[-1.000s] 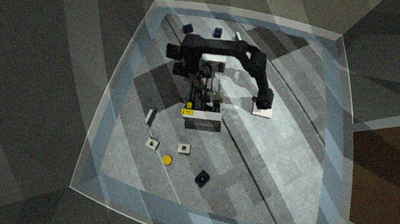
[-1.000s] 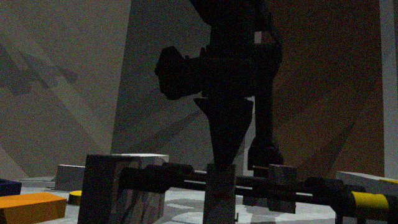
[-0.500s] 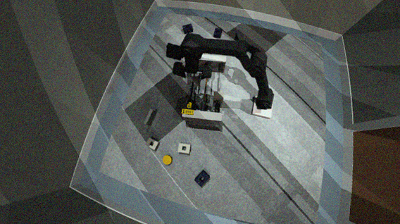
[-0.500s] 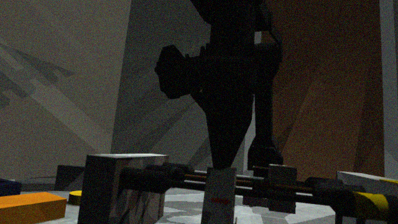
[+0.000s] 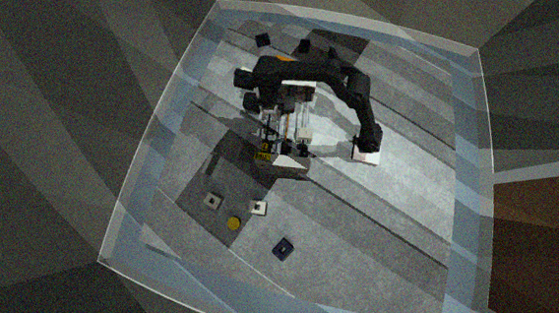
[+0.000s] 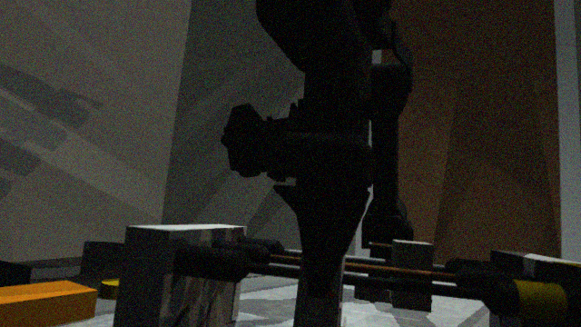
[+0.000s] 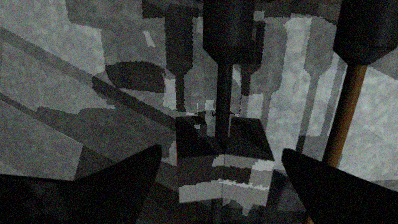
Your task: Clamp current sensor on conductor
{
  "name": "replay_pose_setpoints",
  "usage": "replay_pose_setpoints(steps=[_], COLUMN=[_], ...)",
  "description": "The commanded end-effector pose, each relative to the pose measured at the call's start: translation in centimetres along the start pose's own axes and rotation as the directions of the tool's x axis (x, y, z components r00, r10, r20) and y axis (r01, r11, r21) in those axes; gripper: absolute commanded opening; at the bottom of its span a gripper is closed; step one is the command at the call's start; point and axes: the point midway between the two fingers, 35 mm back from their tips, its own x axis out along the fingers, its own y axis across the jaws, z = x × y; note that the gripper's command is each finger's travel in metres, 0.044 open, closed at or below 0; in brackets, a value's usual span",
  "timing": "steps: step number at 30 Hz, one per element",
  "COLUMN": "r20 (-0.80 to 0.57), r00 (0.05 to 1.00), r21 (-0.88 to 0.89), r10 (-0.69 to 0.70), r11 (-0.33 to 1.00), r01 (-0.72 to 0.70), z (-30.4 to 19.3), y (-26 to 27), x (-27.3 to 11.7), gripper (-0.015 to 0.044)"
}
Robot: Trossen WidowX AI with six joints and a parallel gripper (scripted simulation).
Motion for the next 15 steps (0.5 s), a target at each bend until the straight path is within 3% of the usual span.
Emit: replay_pose_setpoints(steps=[1, 15], r20=[0.005, 0.005], r00=[1.0, 1.0], r21=[0.003, 0.003], r10=[0.003, 0.003], r11=[1.0, 1.0], r01=[-0.003, -0.003], z=[0.1, 0.1], y=[0.1, 0.1], x=[0.3, 2.5], gripper=[0.044, 0.044])
